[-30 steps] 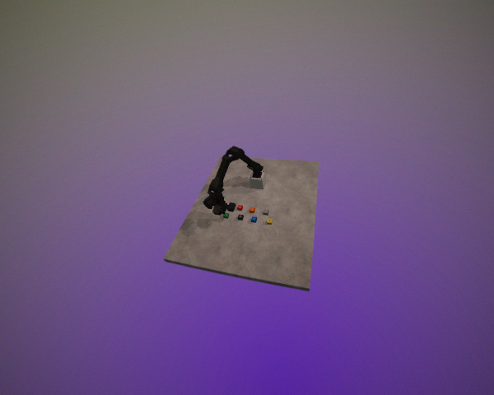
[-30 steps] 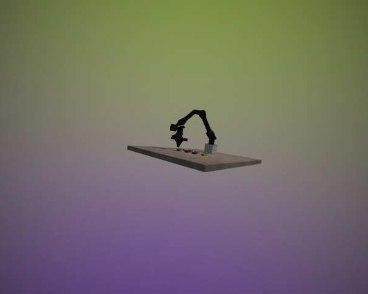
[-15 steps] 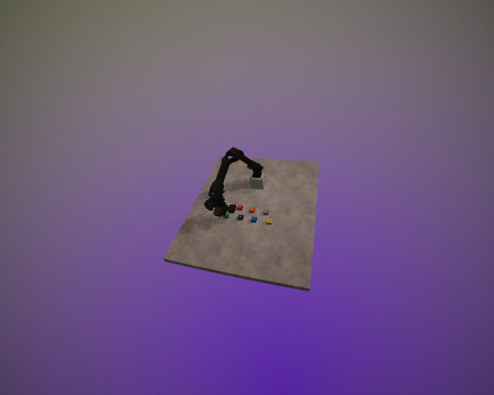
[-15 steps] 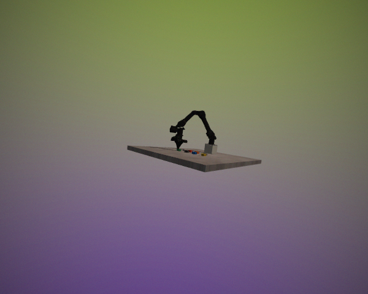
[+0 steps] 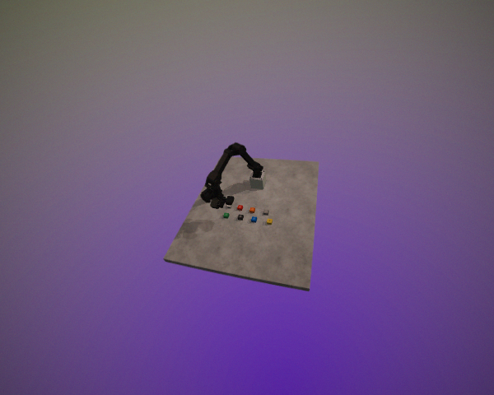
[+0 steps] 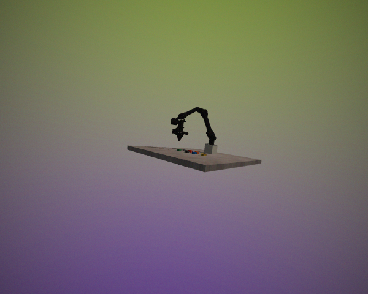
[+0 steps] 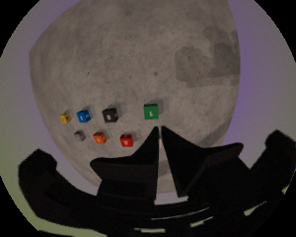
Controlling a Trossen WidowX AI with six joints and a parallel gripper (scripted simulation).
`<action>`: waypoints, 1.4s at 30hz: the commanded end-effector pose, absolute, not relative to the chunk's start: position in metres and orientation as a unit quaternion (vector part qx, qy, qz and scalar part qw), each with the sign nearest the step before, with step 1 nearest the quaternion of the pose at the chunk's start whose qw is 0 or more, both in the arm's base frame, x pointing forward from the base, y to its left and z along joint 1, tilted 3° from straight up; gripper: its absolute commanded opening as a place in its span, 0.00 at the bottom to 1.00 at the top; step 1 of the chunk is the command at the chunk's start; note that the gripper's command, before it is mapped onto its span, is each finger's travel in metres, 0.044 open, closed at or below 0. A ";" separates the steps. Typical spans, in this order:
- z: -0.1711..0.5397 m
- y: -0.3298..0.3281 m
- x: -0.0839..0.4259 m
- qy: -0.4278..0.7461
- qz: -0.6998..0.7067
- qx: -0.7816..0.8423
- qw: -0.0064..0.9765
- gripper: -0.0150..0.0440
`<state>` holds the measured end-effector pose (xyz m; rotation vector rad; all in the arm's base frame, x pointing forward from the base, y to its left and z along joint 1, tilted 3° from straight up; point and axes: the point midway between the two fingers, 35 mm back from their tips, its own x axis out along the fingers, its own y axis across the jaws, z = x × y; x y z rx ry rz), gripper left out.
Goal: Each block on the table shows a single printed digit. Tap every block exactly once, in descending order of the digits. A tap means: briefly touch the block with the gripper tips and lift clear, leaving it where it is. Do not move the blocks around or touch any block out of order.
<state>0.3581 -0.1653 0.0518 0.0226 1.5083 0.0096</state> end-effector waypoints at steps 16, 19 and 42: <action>0.080 -0.041 0.348 0.681 0.009 0.011 0.732 0.29; 0.080 -0.040 0.348 0.681 0.009 0.011 0.732 0.29; -0.009 -0.038 0.354 0.681 0.009 0.011 0.732 0.29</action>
